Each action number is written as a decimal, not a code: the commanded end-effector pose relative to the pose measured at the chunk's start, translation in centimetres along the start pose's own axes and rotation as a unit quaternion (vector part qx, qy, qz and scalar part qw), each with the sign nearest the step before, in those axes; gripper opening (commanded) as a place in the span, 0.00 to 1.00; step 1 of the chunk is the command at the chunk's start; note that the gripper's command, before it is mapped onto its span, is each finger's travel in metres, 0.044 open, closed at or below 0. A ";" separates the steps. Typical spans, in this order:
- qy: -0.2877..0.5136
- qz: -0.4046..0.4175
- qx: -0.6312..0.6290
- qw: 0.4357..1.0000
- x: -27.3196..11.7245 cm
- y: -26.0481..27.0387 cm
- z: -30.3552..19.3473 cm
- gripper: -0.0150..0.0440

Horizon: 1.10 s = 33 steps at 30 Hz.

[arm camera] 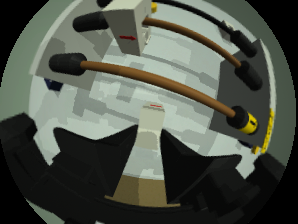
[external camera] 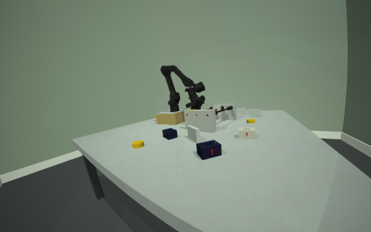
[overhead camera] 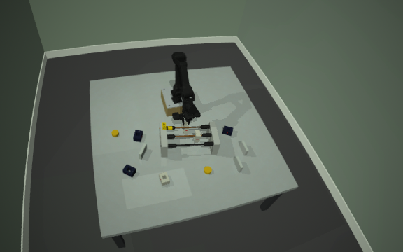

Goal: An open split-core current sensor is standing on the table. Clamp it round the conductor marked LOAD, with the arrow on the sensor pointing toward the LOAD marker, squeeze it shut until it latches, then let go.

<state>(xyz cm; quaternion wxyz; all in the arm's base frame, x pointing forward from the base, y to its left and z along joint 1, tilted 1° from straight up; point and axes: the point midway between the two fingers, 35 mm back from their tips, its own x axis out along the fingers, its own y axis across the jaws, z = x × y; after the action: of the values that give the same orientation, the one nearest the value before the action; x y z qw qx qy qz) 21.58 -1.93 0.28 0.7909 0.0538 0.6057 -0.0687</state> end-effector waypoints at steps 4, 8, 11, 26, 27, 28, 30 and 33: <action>-0.001 -0.001 0.002 1.000 -0.6 0.3 -2.5 0.25; 0.000 -0.001 0.002 1.000 -0.8 0.3 -3.3 0.25; 0.000 -0.001 0.002 1.000 -0.7 0.3 -3.4 0.25; 0.002 0.000 0.000 1.000 -0.6 0.4 -3.3 0.73; 0.002 0.000 0.000 1.000 -0.6 0.4 -3.3 0.73; 0.002 0.000 0.000 1.000 -0.6 0.4 -3.3 0.73; 0.002 0.000 0.000 1.000 -0.6 0.4 -3.3 0.73; 0.002 0.000 0.001 1.000 -2.2 0.4 -3.1 0.73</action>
<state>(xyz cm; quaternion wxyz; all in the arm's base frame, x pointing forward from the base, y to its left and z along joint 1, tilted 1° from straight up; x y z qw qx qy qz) 18.21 -0.97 0.18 0.7869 0.0533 0.6110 -0.0684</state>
